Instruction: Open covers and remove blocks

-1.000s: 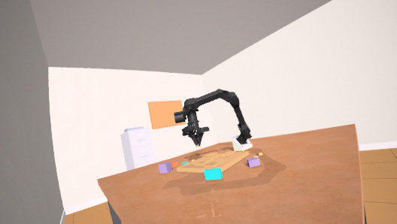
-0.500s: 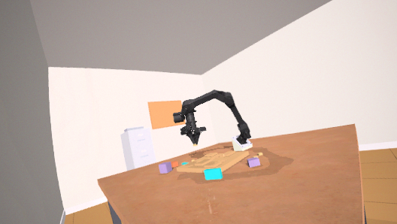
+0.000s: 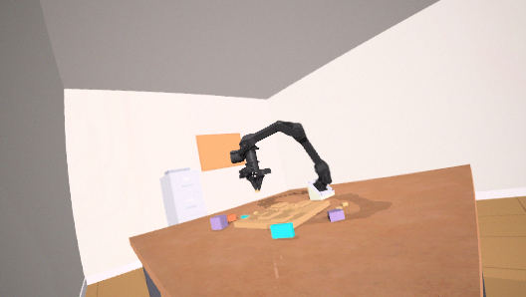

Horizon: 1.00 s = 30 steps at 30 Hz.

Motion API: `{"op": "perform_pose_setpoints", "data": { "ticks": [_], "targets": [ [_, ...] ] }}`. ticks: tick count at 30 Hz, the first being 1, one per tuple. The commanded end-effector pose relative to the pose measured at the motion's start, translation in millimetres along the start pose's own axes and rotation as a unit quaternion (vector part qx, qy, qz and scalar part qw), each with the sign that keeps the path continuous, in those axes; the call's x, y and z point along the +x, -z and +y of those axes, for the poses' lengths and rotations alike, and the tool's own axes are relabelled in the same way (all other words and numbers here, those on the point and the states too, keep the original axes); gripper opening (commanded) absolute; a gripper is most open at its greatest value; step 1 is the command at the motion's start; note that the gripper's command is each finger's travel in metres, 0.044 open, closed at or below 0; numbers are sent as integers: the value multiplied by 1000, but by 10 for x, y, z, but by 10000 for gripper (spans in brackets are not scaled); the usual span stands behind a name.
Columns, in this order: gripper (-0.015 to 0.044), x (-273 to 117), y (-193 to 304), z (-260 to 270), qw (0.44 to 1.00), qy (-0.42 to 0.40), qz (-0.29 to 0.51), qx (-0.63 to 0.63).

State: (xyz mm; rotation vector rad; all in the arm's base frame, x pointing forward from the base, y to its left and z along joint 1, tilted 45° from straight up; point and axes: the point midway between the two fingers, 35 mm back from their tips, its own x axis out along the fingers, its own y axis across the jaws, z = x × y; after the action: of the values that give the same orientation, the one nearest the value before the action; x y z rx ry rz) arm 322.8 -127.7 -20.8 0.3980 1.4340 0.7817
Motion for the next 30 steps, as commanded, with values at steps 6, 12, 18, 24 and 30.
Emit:
{"op": "perform_pose_setpoints", "data": {
  "ticks": [6, 12, 18, 24, 30],
  "targets": [
    [80, 31, 254, -264, 1000, -1, 4, -2],
    [80, 49, 432, -421, 1000, -3, 4, -2],
    [80, 74, 611, -562, 1000, -6, 4, -3],
    [80, 118, 626, -581, 1000, -6, 4, -3],
    [80, 218, 616, -591, 1000, -6, 4, -3]
  ]
}}
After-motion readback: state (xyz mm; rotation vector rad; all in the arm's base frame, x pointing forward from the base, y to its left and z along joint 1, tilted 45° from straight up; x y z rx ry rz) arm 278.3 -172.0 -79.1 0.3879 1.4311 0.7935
